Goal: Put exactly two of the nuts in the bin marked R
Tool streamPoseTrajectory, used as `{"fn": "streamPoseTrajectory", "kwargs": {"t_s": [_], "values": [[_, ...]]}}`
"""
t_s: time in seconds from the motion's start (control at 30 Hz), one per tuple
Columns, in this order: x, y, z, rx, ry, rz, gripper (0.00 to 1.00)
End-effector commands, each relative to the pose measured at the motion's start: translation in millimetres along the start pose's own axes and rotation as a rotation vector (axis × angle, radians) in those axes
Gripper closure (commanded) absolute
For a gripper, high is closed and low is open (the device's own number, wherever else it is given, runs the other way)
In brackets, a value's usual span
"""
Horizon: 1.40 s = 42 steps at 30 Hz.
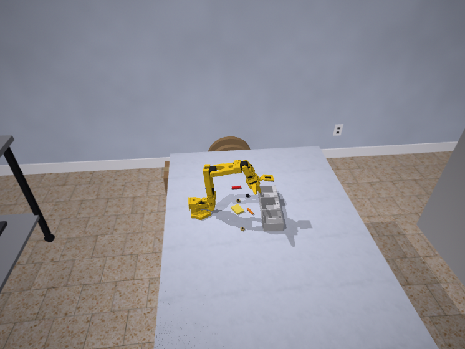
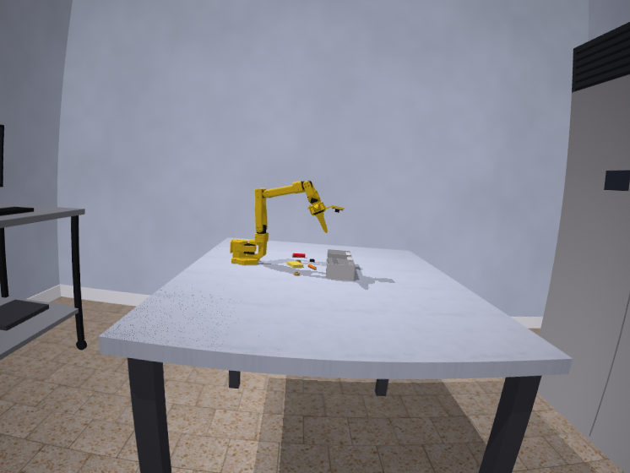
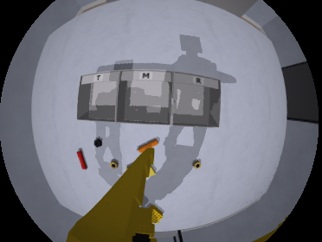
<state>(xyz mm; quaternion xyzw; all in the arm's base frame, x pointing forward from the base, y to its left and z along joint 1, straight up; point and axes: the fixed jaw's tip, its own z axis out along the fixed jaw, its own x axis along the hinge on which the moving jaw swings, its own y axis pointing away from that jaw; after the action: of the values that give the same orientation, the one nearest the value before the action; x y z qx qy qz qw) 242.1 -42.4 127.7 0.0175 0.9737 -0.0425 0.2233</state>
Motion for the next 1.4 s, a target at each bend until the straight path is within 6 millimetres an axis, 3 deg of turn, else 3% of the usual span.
{"fn": "streamPoseTrajectory", "kwargs": {"t_s": [0.0,0.47,1.03,1.37], "values": [[-10.1,-3.4,-7.4,0.013,-0.061,-0.006,0.0],[-14.2,-6.5,-5.9,0.02,-0.075,-0.005,0.0],[-61.2,-54.6,15.8,0.136,-0.251,0.002,0.0],[-68.9,-66.0,20.2,0.164,-0.285,0.003,0.0]]}}
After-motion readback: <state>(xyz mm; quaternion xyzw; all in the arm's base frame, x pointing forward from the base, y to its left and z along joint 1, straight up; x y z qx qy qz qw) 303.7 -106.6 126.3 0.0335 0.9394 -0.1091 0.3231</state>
